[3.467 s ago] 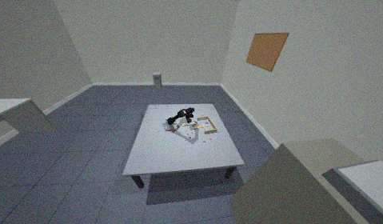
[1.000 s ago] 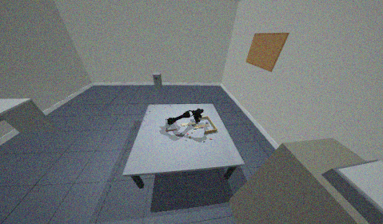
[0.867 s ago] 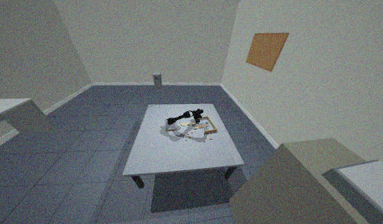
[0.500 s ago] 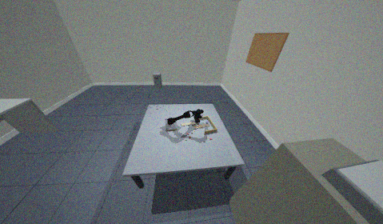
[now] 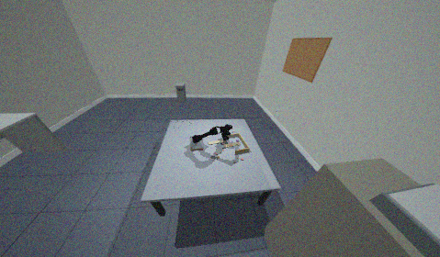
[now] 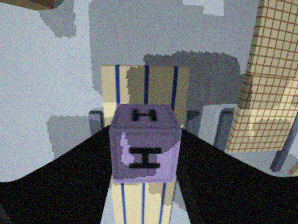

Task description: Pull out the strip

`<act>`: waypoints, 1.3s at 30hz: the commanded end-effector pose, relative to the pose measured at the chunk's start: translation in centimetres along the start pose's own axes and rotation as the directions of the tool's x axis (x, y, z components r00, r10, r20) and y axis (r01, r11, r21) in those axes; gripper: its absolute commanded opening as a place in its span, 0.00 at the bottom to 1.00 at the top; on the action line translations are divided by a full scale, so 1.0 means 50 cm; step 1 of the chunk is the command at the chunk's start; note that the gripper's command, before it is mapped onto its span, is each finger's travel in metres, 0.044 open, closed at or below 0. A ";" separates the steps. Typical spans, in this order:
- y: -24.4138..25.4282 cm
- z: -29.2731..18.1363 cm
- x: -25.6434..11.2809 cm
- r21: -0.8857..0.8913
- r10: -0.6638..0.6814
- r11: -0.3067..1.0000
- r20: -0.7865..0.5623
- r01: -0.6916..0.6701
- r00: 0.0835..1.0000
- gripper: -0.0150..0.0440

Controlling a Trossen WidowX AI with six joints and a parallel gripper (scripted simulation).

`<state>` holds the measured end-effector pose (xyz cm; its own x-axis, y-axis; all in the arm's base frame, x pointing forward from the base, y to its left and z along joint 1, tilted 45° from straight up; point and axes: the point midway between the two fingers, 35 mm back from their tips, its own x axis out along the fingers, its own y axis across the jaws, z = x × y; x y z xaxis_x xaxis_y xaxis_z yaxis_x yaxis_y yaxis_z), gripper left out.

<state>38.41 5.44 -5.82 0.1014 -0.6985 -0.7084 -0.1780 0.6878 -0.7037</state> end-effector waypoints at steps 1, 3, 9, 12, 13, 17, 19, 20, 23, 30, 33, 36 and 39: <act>0.004 -0.036 -0.029 -0.006 0.003 1.000 0.003 -0.003 1.000 0.25; 0.004 -0.053 -0.040 -0.006 0.003 1.000 0.002 -0.003 1.000 0.25; 0.002 -0.083 -0.056 -0.007 0.001 1.000 0.002 -0.001 1.000 0.25; 0.002 -0.087 -0.056 -0.008 0.001 1.000 0.002 -0.001 1.000 0.25; 0.002 -0.092 -0.057 -0.008 0.001 1.000 0.002 -0.001 1.000 0.25; 0.002 -0.120 -0.057 -0.008 0.001 1.000 0.001 -0.001 1.000 0.25; 0.002 -0.135 -0.057 -0.008 0.001 1.000 0.001 -0.001 1.000 0.25; 0.002 -0.142 -0.057 -0.009 0.001 1.000 0.001 -0.001 1.000 0.25; 0.001 -0.163 -0.056 -0.009 0.001 1.000 0.000 -0.001 1.000 0.25; 0.001 -0.173 -0.077 -0.009 0.002 1.000 0.000 -0.002 1.000 0.25; 0.001 -0.173 -0.118 -0.009 0.002 1.000 0.000 -0.002 1.000 0.25; 0.001 -0.174 -0.128 -0.009 0.002 1.000 0.000 -0.002 1.000 0.25; 0.001 -0.174 -0.128 -0.009 0.002 1.000 0.000 -0.002 1.000 0.25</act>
<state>29.36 7.91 -1.15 0.1061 -0.6992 -0.7070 -0.1900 0.6837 -0.7046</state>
